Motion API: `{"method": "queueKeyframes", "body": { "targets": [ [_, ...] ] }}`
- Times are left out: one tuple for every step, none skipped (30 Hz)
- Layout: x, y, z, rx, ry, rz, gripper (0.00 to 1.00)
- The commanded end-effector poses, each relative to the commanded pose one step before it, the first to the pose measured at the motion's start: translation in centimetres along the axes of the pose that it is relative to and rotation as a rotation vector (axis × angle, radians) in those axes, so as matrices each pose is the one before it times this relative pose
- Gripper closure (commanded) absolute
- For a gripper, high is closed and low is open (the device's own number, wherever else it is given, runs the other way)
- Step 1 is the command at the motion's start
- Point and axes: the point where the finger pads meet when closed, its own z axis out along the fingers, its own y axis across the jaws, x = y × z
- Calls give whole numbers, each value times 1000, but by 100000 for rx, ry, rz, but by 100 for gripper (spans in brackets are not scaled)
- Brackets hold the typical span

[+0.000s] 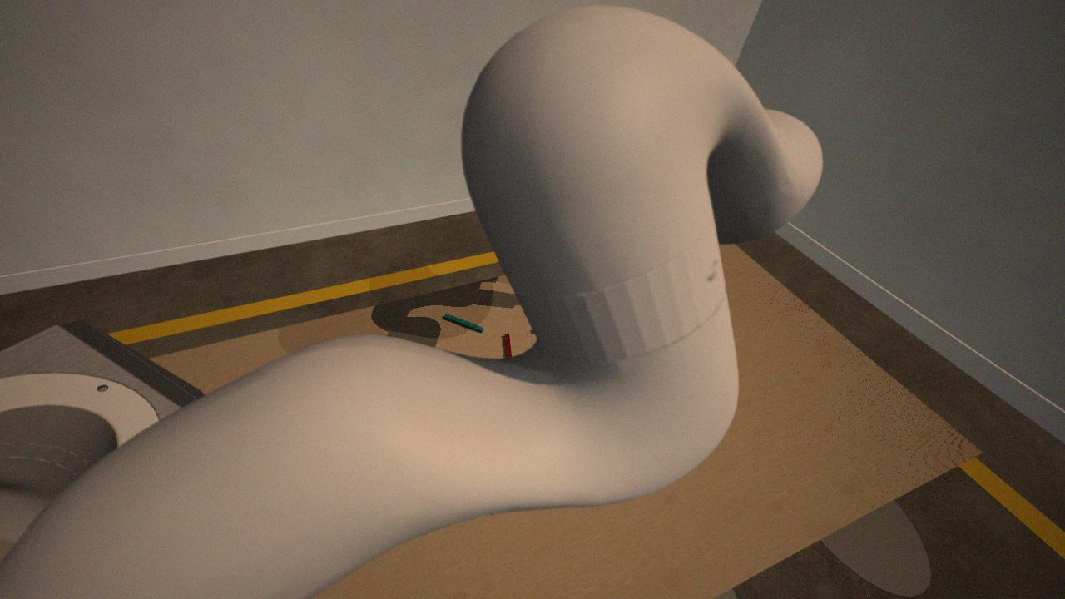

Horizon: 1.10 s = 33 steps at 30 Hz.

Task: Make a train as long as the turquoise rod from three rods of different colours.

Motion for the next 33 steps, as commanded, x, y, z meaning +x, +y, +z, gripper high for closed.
{"method": "queueKeyframes", "body": {
  "targets": [
    [53, 46, -4, -64, 136, 50, 76],
    [1, 1, 54, 2, -4, -2, 76],
    [1, 1, 62, 2, -4, -3, 76],
    [1, 1, 70, 3, -5, -3, 76],
    [1, 1, 79, 3, -5, -4, 76],
    [1, 1, 87, 1, -2, -1, 76],
    [2, 1, 95, 0, 0, 0, 76],
    [2, 1, 103, 0, 0, 0, 76],
    [2, 1, 110, 0, 0, 0, 76],
    [2, 1, 118, 0, 0, 0, 76],
    [2, 2, 124, 0, 0, 0, 76],
    [2, 2, 131, 0, 0, 0, 76],
    [2, 2, 137, 0, 0, 0, 76],
    [2, 2, 142, 0, 0, 0, 76],
    [0, 0, 0, 0, 0, 0, 76],
    [0, 0, 0, 0, 0, 0, 76],
    [2, 2, 147, 0, 0, 0, 76],
    [2, 2, 151, 0, 0, 0, 76],
    [2, 2, 155, 0, 0, 0, 76],
    [3, 2, 158, 0, 0, 0, 76],
    [2, 2, 160, 0, 0, 0, 76],
    [2, 2, 161, 0, 0, 0, 76],
    [3, 2, 162, 0, 0, 0, 76],
    [2, 2, 162, 0, 0, 0, 76],
    [2, 2, 162, 0, 0, 0, 76],
    [3, 2, 160, 0, 0, 0, 76],
    [2, 2, 158, 0, 0, 0, 76],
    [2, 2, 155, 0, 0, 0, 76],
    [3, 2, 152, 0, 0, 0, 76],
    [2, 2, 148, 0, 0, 0, 76],
    [2, 2, 143, 0, 0, 0, 76],
    [0, 0, 0, 0, 0, 0, 76],
    [0, 0, 0, 0, 0, 0, 76]
  ]
}}
